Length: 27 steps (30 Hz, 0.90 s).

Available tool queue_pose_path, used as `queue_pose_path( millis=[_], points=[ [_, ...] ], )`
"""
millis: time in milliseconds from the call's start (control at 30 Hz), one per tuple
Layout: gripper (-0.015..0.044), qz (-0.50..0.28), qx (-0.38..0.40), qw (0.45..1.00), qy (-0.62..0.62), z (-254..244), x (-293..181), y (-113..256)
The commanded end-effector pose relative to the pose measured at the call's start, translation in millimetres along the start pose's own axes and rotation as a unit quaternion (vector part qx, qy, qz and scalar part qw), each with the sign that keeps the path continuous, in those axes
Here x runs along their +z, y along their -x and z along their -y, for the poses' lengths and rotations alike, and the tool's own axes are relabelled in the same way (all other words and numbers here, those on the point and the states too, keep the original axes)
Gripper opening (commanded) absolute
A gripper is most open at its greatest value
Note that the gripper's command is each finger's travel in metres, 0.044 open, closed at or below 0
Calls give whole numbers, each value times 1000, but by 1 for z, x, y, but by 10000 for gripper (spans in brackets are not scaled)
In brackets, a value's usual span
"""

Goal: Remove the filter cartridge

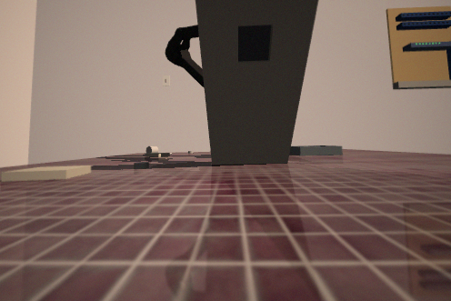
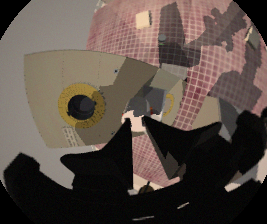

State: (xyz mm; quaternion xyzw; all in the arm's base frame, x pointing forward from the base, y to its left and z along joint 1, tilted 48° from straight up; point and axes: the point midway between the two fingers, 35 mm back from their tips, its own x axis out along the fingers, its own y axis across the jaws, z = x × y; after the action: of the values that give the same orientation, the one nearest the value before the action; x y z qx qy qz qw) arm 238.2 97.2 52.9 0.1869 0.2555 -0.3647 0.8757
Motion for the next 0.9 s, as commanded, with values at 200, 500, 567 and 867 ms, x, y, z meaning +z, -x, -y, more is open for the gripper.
queue_pose_path(
  millis=[200, 500, 567, 867],
  points=[
    [91, -3, -2, 1000, -1, 0, -1, 0],
    [91, -3, -2, 1000, -1, 0, -1, 0],
    [91, -3, -2, 1000, -1, 0, -1, 0],
    [91, 44, 165, 985, -1, -56, 15, 33]
  ],
)
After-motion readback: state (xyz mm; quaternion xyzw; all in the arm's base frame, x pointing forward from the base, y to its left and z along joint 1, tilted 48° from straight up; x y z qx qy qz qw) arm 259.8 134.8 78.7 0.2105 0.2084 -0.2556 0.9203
